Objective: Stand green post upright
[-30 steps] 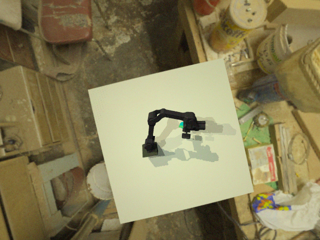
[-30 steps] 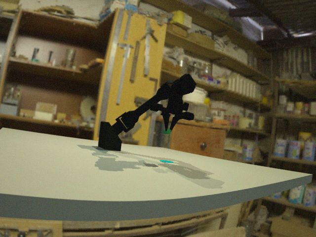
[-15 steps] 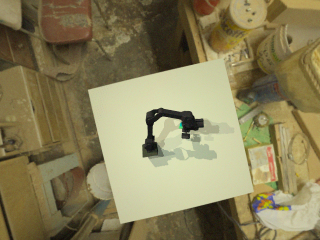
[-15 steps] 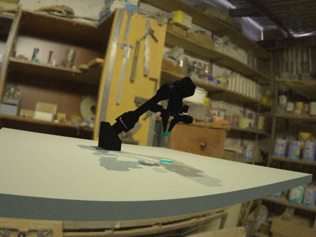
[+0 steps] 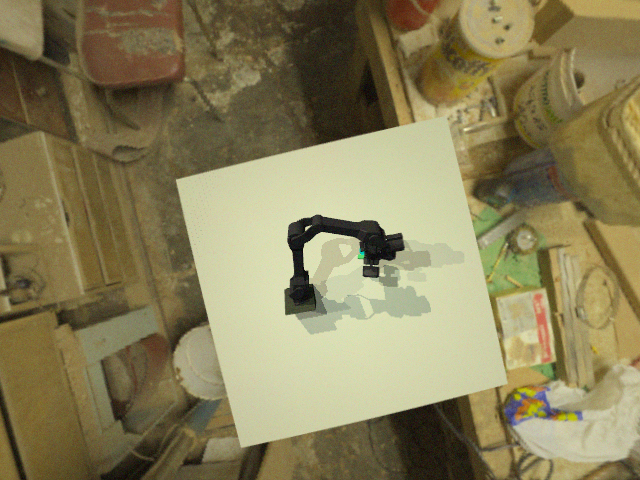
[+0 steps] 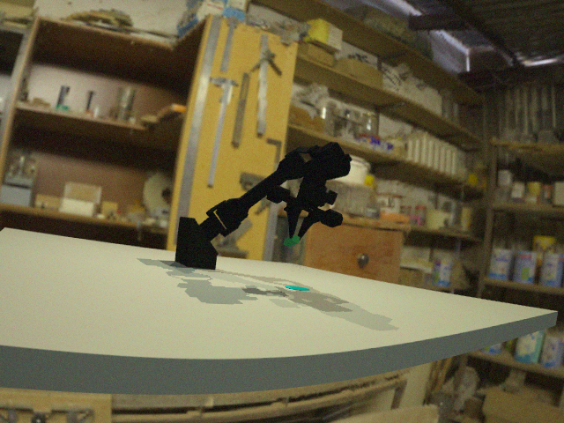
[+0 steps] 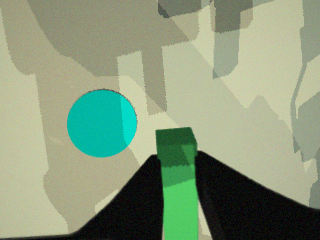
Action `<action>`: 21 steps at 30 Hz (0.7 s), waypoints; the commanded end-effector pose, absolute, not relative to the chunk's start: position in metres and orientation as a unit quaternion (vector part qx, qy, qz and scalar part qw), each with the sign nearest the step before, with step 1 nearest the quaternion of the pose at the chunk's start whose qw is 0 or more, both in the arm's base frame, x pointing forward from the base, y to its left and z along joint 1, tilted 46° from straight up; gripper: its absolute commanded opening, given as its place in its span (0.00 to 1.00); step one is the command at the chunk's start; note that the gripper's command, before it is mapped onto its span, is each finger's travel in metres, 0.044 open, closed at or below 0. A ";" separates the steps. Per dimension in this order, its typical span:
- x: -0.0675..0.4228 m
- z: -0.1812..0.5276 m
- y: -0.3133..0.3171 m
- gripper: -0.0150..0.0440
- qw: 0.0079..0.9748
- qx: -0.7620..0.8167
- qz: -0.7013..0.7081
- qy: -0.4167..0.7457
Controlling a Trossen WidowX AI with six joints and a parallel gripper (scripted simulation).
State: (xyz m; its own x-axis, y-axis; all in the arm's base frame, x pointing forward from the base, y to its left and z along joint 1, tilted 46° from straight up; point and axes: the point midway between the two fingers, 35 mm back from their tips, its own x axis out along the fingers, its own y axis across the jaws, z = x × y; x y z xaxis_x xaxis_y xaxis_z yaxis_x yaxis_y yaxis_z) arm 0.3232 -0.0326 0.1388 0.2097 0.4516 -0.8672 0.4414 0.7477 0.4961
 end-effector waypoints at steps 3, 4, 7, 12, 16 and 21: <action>0.323 0.136 -0.033 0.29 0.702 0.346 -0.011 0.623; 0.323 0.136 -0.033 0.29 0.703 0.345 -0.013 0.622; 0.323 0.135 -0.032 0.29 0.708 0.340 -0.018 0.619; 0.324 0.133 -0.032 0.29 0.716 0.332 -0.028 0.613; 0.324 0.131 -0.032 0.29 0.723 0.326 -0.036 0.608; 0.324 0.130 -0.031 0.29 0.731 0.319 -0.045 0.601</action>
